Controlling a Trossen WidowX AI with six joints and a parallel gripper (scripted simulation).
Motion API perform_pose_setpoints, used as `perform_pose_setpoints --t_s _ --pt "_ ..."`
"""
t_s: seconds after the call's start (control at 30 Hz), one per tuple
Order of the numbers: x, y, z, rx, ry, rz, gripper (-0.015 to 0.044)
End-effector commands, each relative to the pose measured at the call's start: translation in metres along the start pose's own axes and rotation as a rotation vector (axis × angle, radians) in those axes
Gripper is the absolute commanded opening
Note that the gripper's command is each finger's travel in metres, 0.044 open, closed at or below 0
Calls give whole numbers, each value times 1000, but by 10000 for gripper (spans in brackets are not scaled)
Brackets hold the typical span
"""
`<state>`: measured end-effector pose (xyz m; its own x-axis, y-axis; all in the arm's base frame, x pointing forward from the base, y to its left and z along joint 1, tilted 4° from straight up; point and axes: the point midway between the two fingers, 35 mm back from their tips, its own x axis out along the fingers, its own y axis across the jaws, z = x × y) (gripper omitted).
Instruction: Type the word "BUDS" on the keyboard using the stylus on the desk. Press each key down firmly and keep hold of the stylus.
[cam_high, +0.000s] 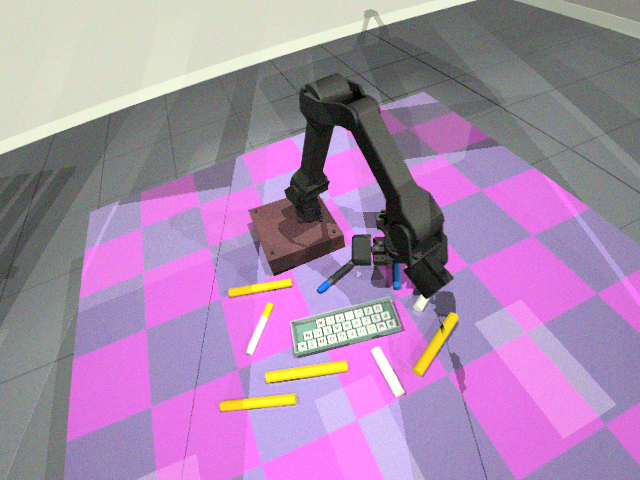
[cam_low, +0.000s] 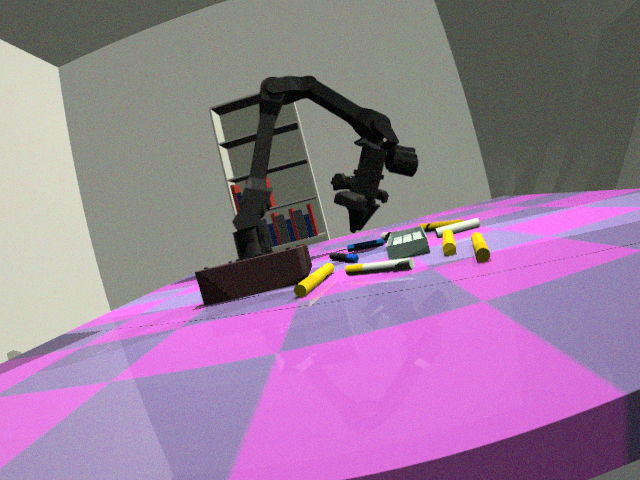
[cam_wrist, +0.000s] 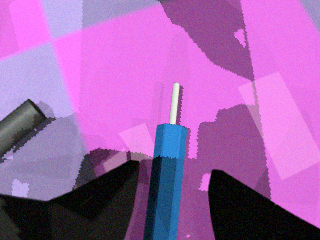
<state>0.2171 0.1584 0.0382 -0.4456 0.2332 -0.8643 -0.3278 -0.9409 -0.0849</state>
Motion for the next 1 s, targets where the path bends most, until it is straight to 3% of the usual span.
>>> perform_pose_setpoints --t_s 0.0,0.97 --pt "4 1 -1 1 -6 -1 150" --pt "25 1 -12 1 -6 -1 150"
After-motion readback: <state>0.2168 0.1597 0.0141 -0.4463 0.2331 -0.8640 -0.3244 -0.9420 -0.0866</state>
